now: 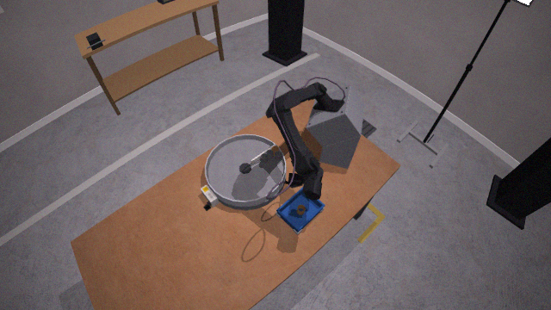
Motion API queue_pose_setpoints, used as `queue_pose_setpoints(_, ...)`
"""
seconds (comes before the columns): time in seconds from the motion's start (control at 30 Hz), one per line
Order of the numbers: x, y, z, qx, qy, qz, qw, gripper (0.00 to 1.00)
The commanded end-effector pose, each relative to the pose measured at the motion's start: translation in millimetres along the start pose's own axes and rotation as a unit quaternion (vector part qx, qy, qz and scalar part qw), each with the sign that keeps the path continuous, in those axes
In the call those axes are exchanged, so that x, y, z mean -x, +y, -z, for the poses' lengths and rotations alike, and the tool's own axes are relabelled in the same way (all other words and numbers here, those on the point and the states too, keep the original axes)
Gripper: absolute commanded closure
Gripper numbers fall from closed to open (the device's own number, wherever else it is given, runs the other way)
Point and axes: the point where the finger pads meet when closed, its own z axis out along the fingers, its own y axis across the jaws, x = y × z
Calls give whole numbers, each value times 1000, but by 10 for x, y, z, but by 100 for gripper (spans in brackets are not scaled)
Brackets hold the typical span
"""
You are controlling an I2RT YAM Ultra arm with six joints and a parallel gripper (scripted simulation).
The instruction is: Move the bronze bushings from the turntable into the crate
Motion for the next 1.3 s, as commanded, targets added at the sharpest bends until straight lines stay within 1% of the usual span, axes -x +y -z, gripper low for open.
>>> queue_pose_setpoints(0.0, -32, 80, -43, 12, -11, 8, 1000, 100)
queue_pose_setpoints(0.07, -36, 12, -192, 3, -9, 10, 1000, 100)
queue_pose_setpoints(0.17, -31, 15, -365, 4, -9, 10, 1000, 100)
queue_pose_setpoints(0.23, -31, 15, -365, 4, -9, 10, 1000, 100)
queue_pose_setpoints(0.27, -74, 73, -354, 13, -11, 15, 1000, 100)
queue_pose_setpoints(0.37, -26, 159, -443, 21, -14, 7, 1000, 100)
queue_pose_setpoints(0.47, 64, 216, -401, 30, -16, -2, 999, 100)
queue_pose_setpoints(1.27, 60, 193, -400, 26, -15, 2, 1000, 100)
